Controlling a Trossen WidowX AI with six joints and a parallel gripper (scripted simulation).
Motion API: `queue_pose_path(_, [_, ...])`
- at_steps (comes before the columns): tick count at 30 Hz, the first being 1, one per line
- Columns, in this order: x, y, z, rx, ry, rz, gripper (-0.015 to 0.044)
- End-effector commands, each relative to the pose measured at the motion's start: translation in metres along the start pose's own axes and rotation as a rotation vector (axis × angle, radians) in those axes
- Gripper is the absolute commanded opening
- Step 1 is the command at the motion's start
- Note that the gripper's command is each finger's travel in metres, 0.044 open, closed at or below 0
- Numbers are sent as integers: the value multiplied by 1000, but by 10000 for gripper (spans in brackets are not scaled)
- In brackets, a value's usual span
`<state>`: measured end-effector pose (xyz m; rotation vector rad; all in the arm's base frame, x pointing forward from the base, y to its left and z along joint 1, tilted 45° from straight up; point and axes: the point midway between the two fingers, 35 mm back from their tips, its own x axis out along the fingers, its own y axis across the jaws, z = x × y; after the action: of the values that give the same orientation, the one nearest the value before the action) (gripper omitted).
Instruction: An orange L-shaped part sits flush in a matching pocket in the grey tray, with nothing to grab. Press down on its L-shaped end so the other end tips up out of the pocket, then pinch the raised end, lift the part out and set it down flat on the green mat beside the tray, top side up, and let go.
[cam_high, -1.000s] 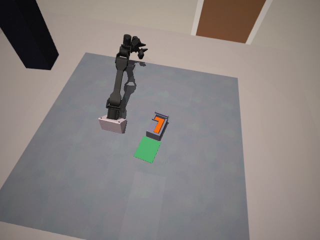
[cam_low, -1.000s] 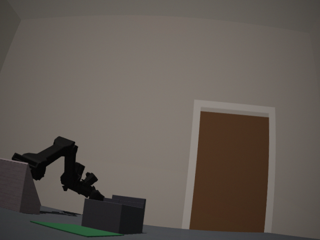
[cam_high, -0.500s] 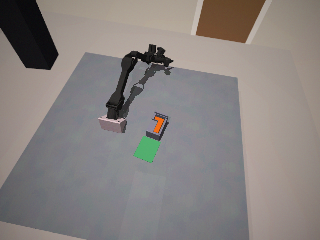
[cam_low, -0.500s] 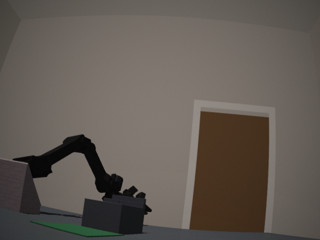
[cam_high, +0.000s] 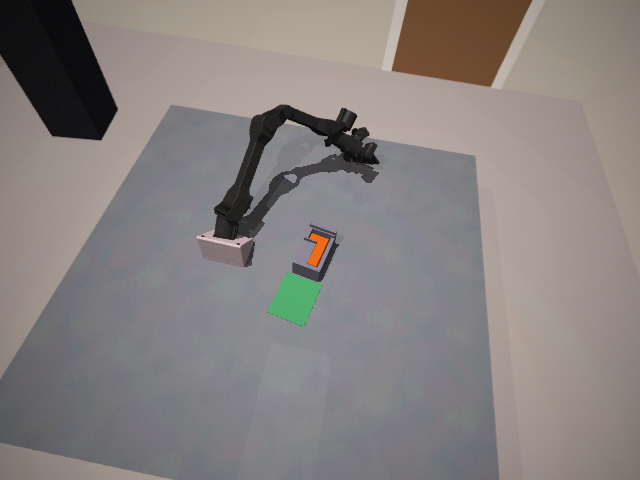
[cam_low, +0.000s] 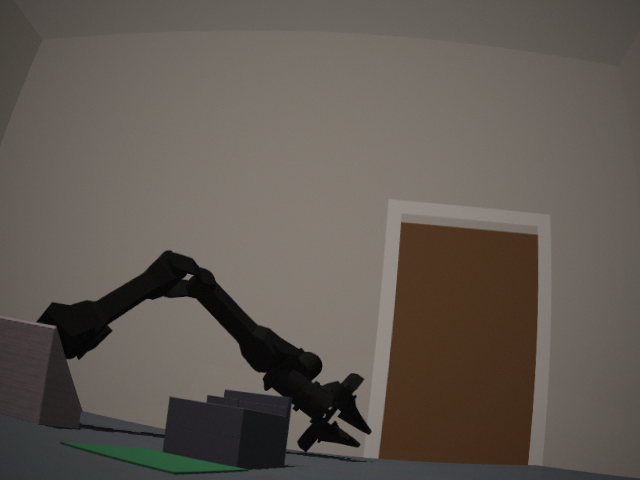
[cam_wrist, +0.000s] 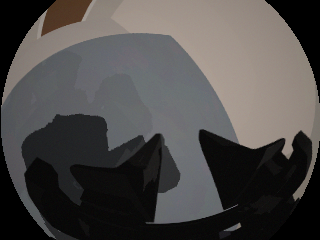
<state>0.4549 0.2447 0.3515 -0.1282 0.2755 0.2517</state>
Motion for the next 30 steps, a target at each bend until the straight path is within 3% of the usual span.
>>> queue_pose_path(1, [16, -50, -53, -42, 196, 3, 180])
queue_pose_path(7, [16, -114, -121, -17, 454, 22, 180])
queue_pose_path(12, [-5, -163, -179, 84, 666, 62, 180])
queue_pose_path(22, [-100, -230, -270, 560, 1012, 215, 180])
queue_pose_path(27, [-155, -244, -284, 934, 1049, 312, 180])
queue_pose_path(30, [-170, -247, -284, 1058, 1034, 338, 180])
